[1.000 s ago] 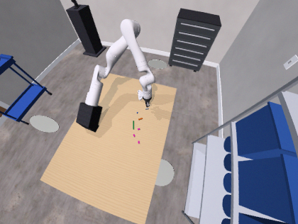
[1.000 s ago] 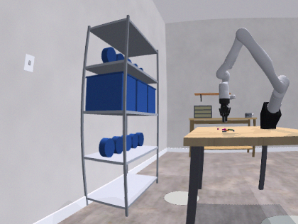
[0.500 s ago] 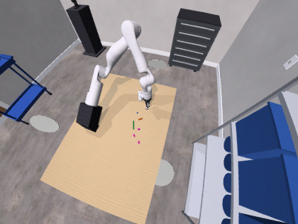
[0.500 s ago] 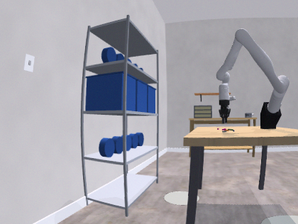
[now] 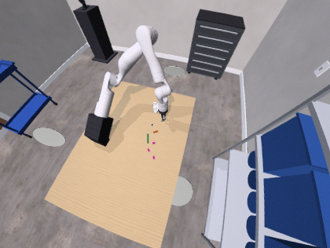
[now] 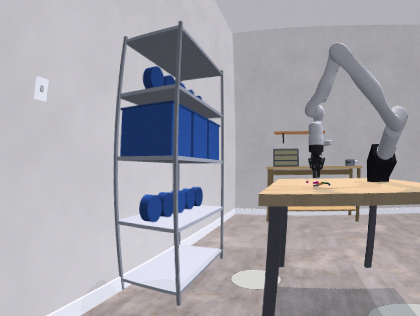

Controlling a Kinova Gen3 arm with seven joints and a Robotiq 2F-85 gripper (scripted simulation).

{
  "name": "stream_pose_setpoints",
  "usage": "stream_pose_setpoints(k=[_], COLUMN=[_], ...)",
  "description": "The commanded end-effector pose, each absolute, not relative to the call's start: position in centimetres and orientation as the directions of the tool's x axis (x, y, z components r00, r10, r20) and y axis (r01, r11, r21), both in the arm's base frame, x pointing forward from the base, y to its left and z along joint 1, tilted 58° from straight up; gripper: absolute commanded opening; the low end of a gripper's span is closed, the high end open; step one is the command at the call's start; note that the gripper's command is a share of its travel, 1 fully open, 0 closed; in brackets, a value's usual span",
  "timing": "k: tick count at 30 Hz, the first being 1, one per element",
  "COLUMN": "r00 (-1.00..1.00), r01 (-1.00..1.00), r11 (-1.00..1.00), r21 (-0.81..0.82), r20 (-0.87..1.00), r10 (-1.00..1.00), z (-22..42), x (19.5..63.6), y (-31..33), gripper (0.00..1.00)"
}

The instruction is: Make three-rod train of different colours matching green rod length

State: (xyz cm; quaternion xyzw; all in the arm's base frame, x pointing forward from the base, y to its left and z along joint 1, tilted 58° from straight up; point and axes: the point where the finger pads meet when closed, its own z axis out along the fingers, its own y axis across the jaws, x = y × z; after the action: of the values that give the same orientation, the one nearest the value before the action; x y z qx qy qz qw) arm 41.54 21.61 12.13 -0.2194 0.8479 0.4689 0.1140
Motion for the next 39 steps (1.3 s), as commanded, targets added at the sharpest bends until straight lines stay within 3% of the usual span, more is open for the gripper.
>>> stream_pose_setpoints(k=[1,39], r00=[-0.878,-0.878], r01=[-0.478,-0.478], r11=[0.460,0.460], r21=[0.748,0.748], r20=[-0.396,-0.396], r10=[-0.268,-0.268], z=[11.9,11.0], x=[41.4,41.4], y=[22.1,23.5], gripper=[0.24,0.24])
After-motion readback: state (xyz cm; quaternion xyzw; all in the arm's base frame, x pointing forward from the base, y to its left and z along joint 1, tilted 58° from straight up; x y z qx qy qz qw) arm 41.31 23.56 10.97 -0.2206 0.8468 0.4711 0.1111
